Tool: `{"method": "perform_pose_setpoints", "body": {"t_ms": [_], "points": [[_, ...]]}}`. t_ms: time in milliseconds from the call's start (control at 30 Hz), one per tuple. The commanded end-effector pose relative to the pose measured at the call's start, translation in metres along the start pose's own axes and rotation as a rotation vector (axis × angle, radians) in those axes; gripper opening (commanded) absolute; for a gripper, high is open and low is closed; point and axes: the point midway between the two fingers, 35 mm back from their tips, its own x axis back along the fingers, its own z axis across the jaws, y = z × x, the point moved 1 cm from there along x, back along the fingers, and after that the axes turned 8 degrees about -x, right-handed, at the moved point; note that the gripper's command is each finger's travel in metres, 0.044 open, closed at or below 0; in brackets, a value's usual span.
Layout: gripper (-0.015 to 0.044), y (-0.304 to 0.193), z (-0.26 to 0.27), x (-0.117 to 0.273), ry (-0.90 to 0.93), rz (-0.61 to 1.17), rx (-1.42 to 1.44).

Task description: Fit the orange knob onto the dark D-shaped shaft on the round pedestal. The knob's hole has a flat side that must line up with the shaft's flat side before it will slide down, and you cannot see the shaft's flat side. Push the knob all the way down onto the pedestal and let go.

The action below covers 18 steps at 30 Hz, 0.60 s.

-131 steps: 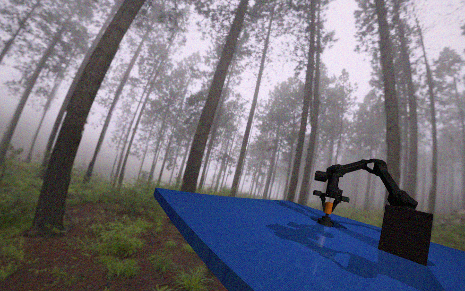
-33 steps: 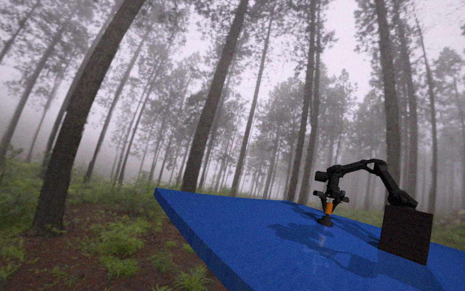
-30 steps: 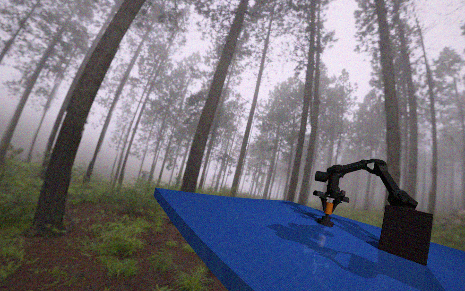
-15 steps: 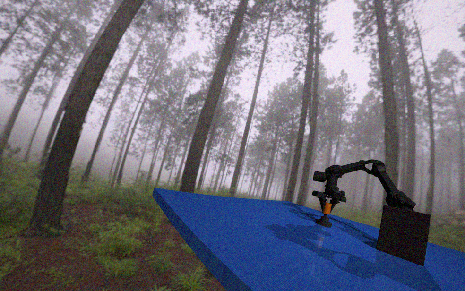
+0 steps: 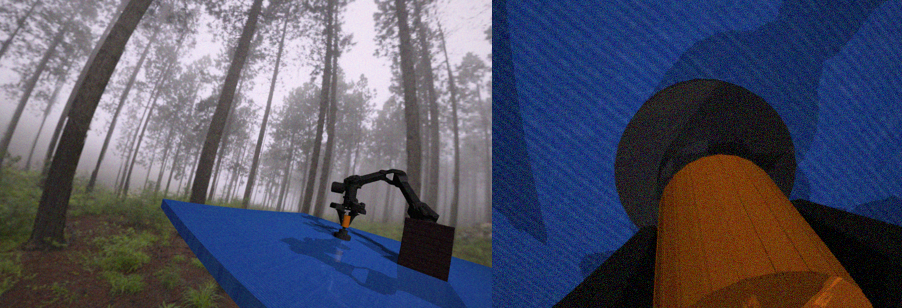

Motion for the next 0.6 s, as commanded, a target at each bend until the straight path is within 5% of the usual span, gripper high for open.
{"method": "perform_pose_setpoints", "body": {"t_ms": [0, 567], "points": [[0.0, -0.0018, 0.0014, 0.002, -0.003, 0.003, 0.002], [0.0, -0.0013, 0.0001, -0.0015, -0.002, 0.003, 0.002]]}}
